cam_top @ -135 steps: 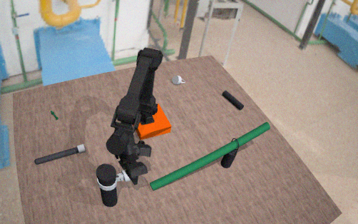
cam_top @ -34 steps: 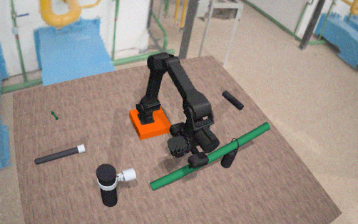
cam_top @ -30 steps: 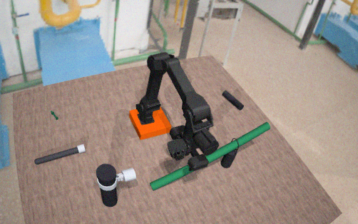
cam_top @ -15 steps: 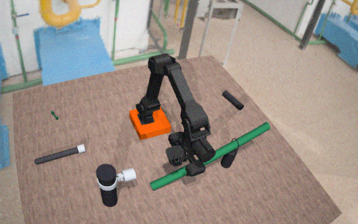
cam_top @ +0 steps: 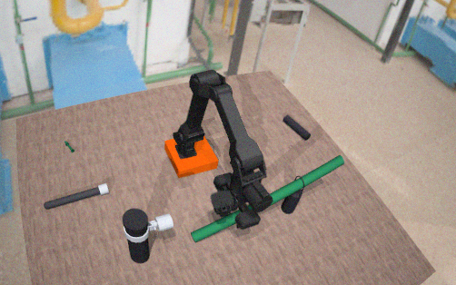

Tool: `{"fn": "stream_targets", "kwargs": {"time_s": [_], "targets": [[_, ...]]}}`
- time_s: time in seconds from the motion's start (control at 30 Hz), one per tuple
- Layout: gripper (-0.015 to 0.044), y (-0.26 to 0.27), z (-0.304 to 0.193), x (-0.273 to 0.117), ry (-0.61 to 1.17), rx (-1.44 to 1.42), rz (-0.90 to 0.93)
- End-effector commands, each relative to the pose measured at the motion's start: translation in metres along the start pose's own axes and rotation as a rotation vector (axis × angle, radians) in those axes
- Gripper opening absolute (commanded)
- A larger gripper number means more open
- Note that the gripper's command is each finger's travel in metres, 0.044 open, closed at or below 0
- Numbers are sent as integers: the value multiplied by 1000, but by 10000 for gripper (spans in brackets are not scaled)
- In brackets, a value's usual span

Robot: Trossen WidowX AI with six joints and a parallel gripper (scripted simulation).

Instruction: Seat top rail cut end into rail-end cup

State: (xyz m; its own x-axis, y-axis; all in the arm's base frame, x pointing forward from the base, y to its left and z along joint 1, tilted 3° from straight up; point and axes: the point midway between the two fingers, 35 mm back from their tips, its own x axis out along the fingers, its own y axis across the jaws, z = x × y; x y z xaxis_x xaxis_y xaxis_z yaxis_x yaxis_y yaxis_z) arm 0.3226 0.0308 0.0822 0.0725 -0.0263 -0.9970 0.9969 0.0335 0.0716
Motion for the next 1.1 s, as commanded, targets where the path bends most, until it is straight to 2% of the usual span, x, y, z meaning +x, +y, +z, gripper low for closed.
{"fn": "stream_targets", "kwargs": {"time_s": [0.0,0.67,0.93,1.07], "targets": [[440,-1,0,7,3,-1,-4],[440,-3,0,37,4,0,-4],[230,-3,0,37,4,0,-4],[203,-3,0,37,4,0,-4]]}}
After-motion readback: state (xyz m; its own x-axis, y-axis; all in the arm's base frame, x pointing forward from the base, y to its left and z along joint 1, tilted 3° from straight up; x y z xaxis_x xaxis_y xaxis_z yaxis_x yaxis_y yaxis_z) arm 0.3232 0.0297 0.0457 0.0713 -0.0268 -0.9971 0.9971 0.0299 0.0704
